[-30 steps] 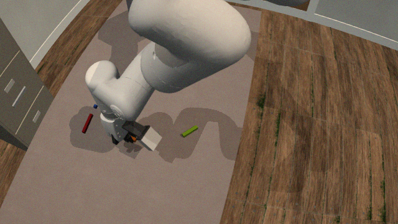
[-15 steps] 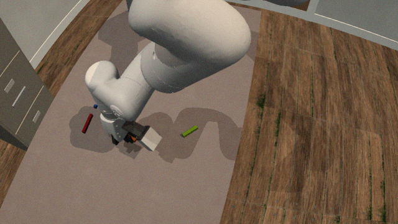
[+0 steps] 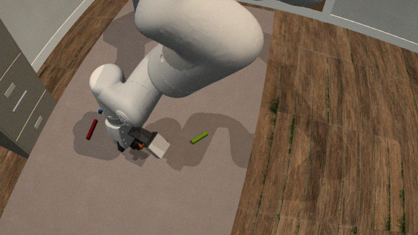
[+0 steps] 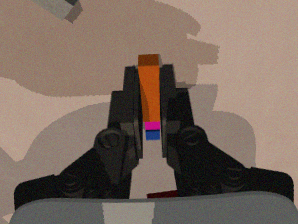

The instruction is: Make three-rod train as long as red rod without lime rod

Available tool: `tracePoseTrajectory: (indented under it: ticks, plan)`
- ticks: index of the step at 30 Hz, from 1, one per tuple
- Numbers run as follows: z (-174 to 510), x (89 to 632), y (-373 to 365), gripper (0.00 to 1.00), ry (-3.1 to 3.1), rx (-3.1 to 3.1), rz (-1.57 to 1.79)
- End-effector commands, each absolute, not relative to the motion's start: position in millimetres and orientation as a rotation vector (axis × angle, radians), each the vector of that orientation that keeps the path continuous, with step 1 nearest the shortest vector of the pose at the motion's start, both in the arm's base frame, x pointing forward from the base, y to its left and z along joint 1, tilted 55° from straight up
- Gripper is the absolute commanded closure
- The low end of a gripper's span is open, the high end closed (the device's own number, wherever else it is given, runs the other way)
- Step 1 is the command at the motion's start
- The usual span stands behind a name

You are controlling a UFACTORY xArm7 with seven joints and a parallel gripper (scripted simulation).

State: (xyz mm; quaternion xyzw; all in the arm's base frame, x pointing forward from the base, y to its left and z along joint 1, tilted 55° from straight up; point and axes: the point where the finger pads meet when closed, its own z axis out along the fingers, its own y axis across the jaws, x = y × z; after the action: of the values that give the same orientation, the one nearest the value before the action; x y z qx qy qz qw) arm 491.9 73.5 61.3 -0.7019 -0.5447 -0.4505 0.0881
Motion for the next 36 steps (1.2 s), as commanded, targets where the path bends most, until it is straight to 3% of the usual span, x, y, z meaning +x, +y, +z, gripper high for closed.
tracePoseTrajectory:
  ticks: [1,36]
  plan:
    - [61.0,492.9,72.5,0.96,-1.62,-2.093,-1.342]
    - [54.9,498.5,78.9,0.96,-1.62,-2.093,-1.342]
